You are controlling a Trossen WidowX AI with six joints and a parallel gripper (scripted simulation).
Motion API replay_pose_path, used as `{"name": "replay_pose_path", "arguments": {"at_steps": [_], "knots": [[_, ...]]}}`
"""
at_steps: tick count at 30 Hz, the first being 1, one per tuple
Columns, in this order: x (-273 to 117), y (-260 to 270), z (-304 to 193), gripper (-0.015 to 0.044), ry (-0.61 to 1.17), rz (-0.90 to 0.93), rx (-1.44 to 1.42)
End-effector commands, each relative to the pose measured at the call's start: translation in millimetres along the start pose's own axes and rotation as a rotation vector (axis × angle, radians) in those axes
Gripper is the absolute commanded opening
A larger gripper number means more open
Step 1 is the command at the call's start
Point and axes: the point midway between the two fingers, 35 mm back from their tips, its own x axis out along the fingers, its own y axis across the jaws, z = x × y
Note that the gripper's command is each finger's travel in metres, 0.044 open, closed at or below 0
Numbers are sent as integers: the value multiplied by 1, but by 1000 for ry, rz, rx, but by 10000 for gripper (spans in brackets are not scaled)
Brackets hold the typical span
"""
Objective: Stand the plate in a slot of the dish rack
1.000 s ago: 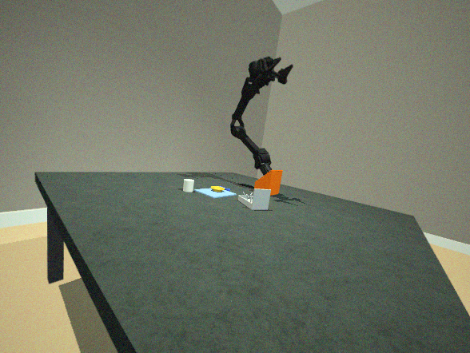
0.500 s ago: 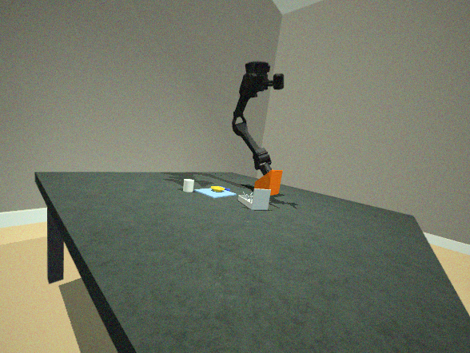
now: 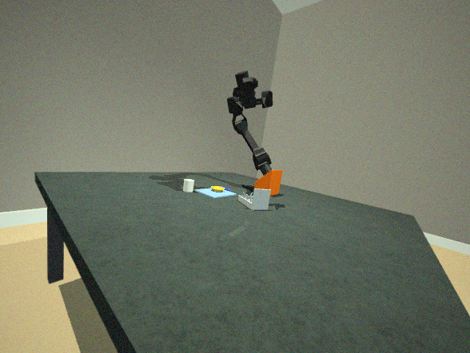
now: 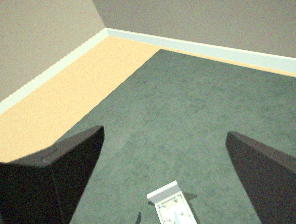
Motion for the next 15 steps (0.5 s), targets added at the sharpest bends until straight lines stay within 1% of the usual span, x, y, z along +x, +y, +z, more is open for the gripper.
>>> {"name": "replay_pose_path", "arguments": {"at_steps": [1,8,15], "knots": [[19,-30,-31,400,118,-89,60],[36,-75,-78,400,284,-227,153],[42,-119,-129,400,456,-360,240]]}}
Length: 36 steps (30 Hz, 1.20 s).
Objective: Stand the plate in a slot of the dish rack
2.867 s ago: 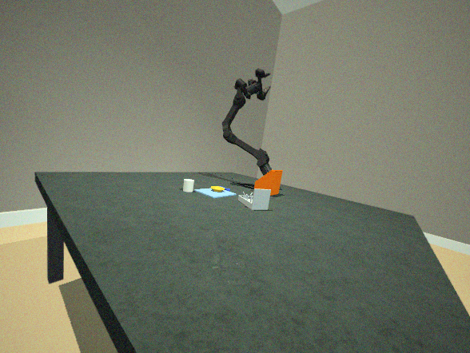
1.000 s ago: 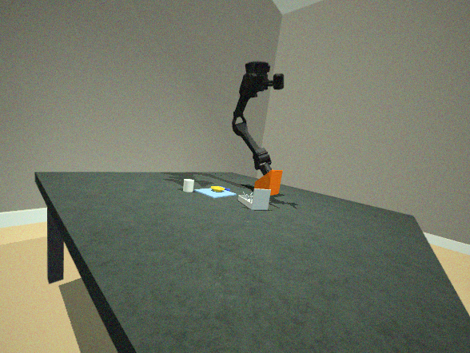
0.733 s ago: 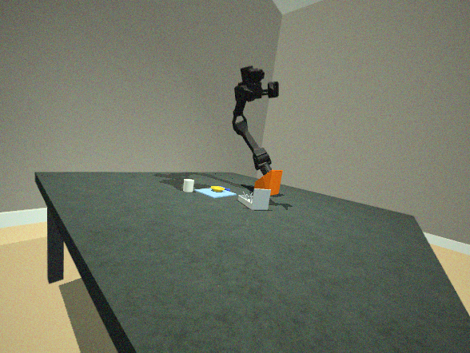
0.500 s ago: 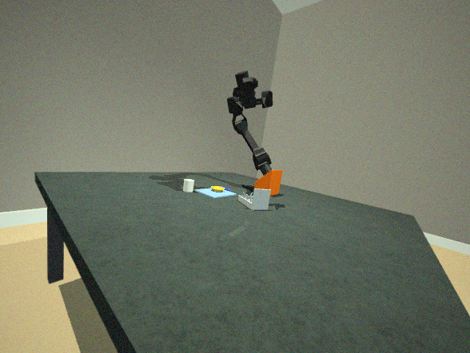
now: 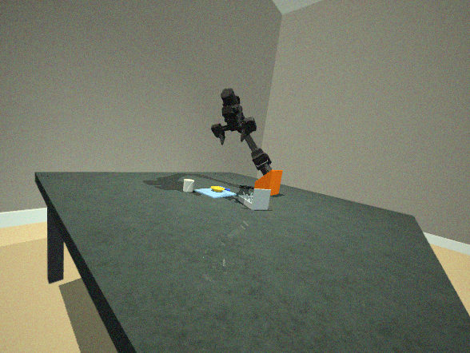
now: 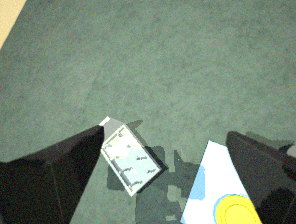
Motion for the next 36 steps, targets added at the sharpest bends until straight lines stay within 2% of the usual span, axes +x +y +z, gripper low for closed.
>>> {"name": "replay_pose_path", "arguments": {"at_steps": [1,10,18,36], "knots": [[23,-29,-28,400,124,-88,55],[52,-84,-89,400,365,-249,152],[63,-117,-147,400,566,-359,213],[74,-118,-157,400,570,-361,214]]}}
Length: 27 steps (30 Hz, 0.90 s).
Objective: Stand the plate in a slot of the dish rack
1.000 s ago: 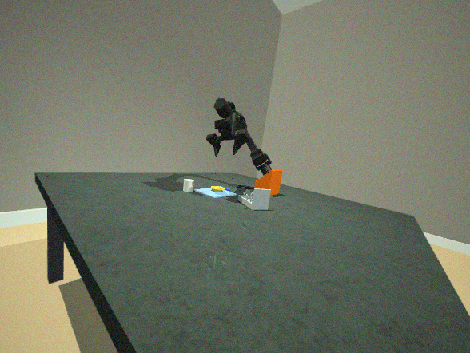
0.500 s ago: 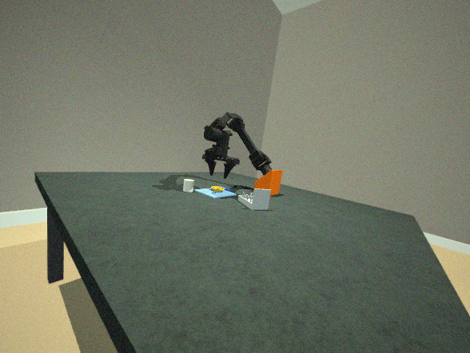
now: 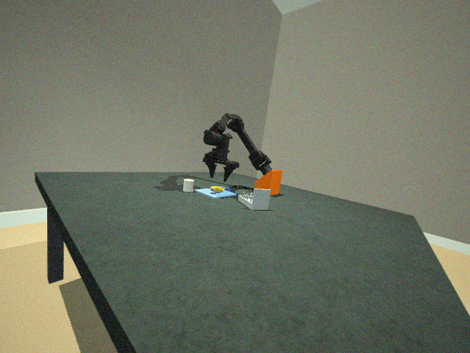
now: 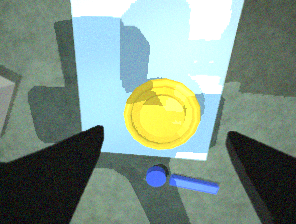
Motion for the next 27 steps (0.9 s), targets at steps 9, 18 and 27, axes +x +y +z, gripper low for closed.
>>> {"name": "replay_pose_path", "arguments": {"at_steps": [9,18,27], "knots": [[23,0,-3,400,10,-6,-9],[37,0,-4,400,10,-7,-10],[51,0,-6,400,10,-10,-10]]}}
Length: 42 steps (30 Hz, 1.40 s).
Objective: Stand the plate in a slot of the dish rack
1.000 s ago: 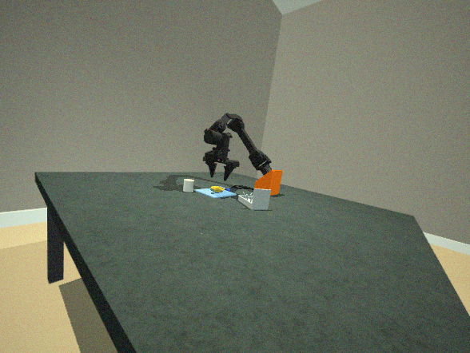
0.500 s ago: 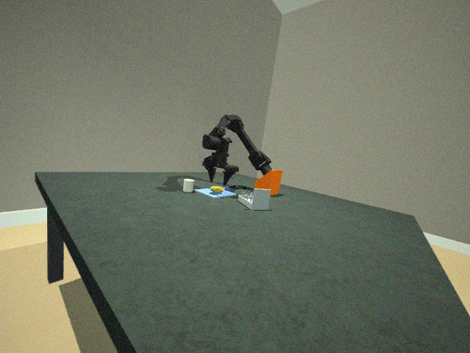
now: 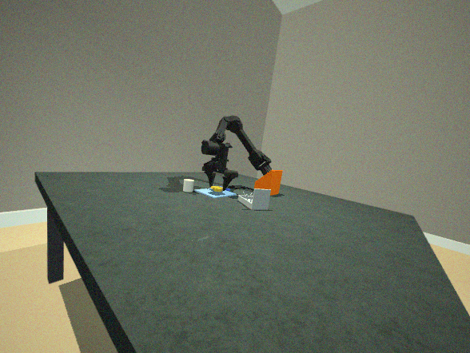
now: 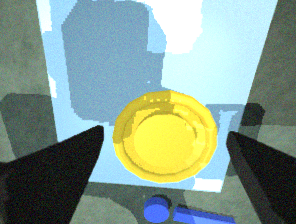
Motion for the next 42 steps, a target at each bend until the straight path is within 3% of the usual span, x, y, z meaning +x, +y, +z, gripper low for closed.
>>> {"name": "replay_pose_path", "arguments": {"at_steps": [1,11,22,33,42], "knots": [[8,0,-4,400,11,-5,-11],[9,0,-4,373,11,-5,-11],[9,0,-4,300,11,-5,-11],[-33,5,9,11,1,16,-8],[-75,8,15,0,3,24,-9]]}}
